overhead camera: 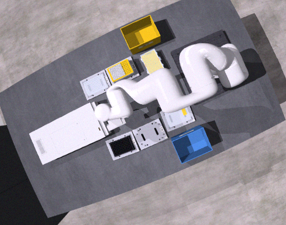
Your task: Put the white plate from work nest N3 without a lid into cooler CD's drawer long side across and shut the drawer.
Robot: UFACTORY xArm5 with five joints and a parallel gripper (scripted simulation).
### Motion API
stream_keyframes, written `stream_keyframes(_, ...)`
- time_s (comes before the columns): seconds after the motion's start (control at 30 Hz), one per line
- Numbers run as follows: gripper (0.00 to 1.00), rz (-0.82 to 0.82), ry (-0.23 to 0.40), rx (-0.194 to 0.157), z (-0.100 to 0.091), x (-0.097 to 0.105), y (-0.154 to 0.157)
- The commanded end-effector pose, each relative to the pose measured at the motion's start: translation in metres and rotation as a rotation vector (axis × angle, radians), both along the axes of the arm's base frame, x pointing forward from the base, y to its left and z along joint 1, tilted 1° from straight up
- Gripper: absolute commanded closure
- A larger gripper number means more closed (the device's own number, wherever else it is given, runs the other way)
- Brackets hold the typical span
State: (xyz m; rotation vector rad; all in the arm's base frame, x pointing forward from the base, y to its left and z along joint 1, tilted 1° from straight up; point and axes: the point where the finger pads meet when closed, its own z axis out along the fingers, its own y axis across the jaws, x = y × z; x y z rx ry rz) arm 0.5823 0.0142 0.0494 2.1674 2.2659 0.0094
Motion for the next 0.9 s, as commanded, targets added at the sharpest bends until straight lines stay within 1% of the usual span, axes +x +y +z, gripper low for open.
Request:
stream_keyframes(0.0, 1.00, 0.000, -0.004, 0.007, 0.005, 0.001, 0.000)
stream_keyframes(0.5, 1.00, 0.000, -0.004, 0.007, 0.030, 0.001, 0.000)
stream_keyframes(0.57, 1.00, 0.000, -0.004, 0.007, 0.030, 0.001, 0.000)
stream_keyframes(0.87, 1.00, 0.000, -0.004, 0.007, 0.045, 0.001, 0.000)
